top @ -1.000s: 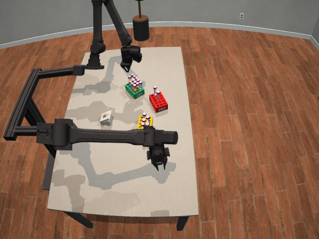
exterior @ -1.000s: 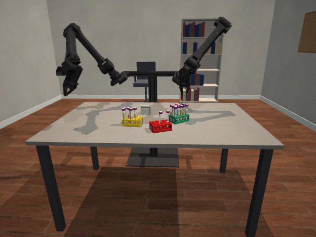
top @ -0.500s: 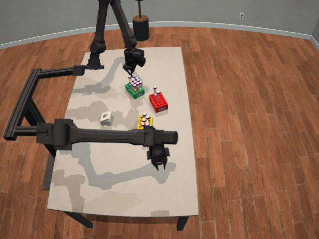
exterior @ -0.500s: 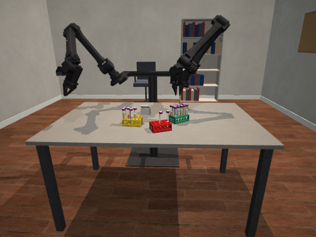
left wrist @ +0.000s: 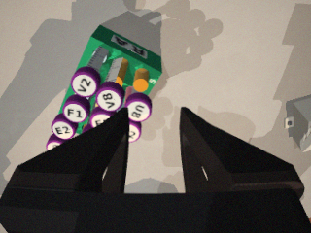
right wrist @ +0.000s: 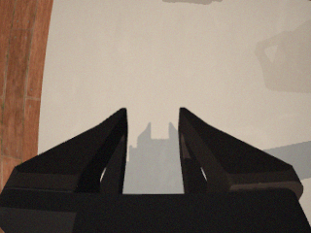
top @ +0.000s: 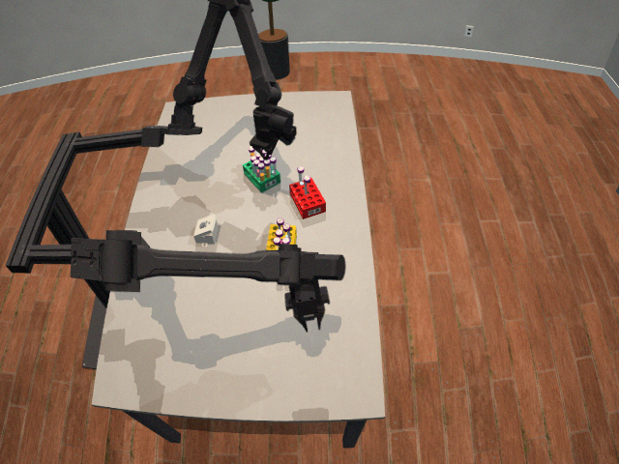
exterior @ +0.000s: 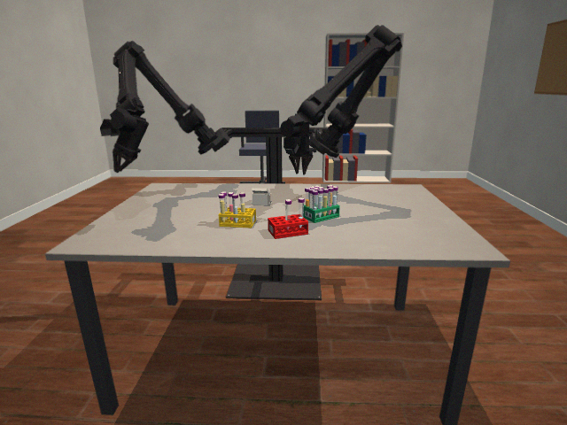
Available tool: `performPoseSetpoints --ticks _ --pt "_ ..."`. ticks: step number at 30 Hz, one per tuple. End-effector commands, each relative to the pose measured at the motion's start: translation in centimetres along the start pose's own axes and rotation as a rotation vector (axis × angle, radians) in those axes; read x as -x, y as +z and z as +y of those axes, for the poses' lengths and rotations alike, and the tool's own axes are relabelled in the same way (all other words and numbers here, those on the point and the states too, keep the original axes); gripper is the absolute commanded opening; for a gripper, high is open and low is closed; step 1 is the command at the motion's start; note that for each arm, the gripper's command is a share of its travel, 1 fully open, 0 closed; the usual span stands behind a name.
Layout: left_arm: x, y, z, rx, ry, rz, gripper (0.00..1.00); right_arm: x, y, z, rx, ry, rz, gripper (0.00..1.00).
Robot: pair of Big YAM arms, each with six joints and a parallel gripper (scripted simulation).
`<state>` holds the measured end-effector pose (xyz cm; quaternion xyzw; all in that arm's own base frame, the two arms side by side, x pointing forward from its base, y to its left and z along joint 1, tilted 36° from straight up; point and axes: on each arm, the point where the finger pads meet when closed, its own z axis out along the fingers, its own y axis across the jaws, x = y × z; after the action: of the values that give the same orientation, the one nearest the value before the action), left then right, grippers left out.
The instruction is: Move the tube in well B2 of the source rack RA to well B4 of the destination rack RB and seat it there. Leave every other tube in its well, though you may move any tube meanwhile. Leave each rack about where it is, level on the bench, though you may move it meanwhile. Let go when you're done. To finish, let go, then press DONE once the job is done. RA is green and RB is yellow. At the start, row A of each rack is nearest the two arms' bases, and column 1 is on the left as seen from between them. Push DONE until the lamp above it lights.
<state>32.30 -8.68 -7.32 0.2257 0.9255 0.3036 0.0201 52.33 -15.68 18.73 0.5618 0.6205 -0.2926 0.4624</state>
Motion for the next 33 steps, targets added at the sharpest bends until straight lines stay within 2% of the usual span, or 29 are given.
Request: performPoseSetpoints --ticks 1,6,14,15,23,25,33 --pt "2.7 -0.3 -1.9 0.003 -0.015 -0.003 0.30 0.9 -0.5 0.9 0.015 0.024 -0.006 0.30" --pt "5.5 -0.3 -3.9 0.002 -0.015 -0.004 0.30 0.9 -0.5 0.9 0.015 0.024 -0.006 0.30" --pt "7.8 -0.3 -5.5 0.003 -0.015 -0.005 0.30 0.9 -0.5 0.9 0.015 0.024 -0.006 0.30" --pt "8.1 0.6 -4.0 0.002 -0.043 0.015 0.30 0.9 -0.5 0.9 0.015 0.024 -0.006 0.30" --pt "11.4 0.8 -0.4 0.004 -0.022 0.014 0.30 0.9 -0.5 0.9 0.015 0.024 -0.006 0.30" --pt "11.4 0.8 -0.4 0.004 -0.022 0.014 0.30 0.9 -0.5 0.9 0.015 0.024 -0.006 0.30" --pt "14.3 1.0 2.5 0.005 -0.023 0.014 0.30 0.9 -0.5 0.9 0.015 0.024 -0.006 0.30"
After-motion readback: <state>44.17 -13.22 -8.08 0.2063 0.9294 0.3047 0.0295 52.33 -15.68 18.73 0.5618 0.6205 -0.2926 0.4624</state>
